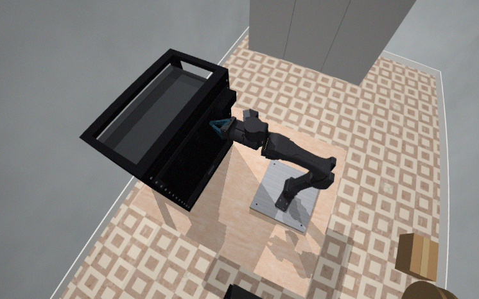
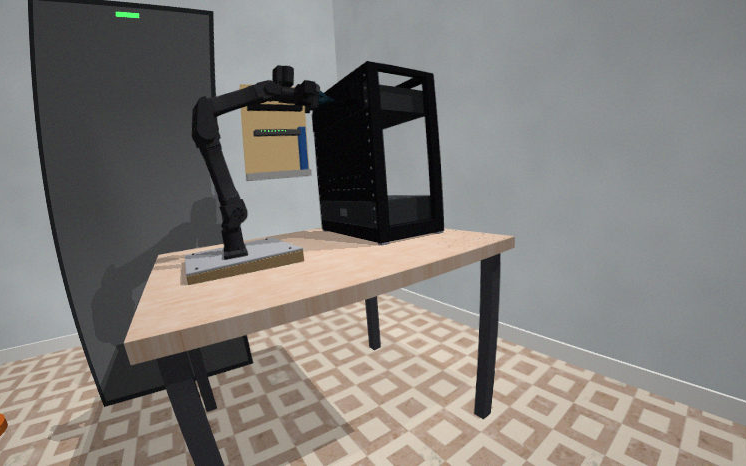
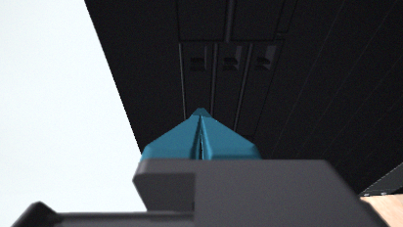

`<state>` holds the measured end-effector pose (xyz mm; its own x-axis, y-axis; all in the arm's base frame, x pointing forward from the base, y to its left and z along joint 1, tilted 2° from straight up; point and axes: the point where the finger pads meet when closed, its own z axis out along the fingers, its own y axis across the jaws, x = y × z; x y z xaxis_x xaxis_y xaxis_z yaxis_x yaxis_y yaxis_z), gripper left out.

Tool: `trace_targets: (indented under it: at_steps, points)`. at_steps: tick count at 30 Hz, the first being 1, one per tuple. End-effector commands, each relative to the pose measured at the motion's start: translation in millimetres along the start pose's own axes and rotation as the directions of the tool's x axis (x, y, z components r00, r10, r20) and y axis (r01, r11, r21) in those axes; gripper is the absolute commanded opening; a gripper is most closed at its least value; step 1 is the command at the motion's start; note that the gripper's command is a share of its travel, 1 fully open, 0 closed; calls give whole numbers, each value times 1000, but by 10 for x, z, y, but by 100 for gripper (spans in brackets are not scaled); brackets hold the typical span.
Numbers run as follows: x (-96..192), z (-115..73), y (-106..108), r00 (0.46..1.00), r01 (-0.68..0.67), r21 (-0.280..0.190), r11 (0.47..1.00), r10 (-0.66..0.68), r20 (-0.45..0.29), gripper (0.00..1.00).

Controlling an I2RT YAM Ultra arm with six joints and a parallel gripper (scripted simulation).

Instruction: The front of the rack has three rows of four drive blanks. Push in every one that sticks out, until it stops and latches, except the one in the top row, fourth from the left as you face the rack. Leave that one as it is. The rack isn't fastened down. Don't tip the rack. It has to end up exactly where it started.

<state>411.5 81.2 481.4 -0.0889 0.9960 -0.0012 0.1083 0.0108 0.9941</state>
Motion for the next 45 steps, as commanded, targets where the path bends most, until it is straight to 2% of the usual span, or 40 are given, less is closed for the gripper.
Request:
trace_targets:
  at_steps: [1, 6, 10, 12, 13, 16, 18, 25, 40, 45]
  points:
    - [-11, -446, 179, 1000, -4, -60, 998, 4, 3, 0]
    - [-12, -770, 156, 1000, -6, -60, 998, 6, 3, 0]
    - [-12, -815, 153, 1000, -6, -60, 998, 6, 3, 0]
    - [24, -677, 50, 1000, 3, -25, 1000, -3, 4, 0]
    - [24, -677, 50, 1000, 3, -25, 1000, -3, 4, 0]
    - [-78, -783, 181, 1000, -7, -63, 998, 9, 23, 0]
    - [-82, -820, 190, 1000, -11, -81, 997, 12, 11, 0]
    - [-176, -828, 146, 1000, -7, -85, 996, 8, 11, 0]
    - [-774, -874, -205, 1000, -3, -85, 996, 4, 11, 0]
    - [-895, -883, -276, 1000, -2, -85, 996, 3, 11, 0]
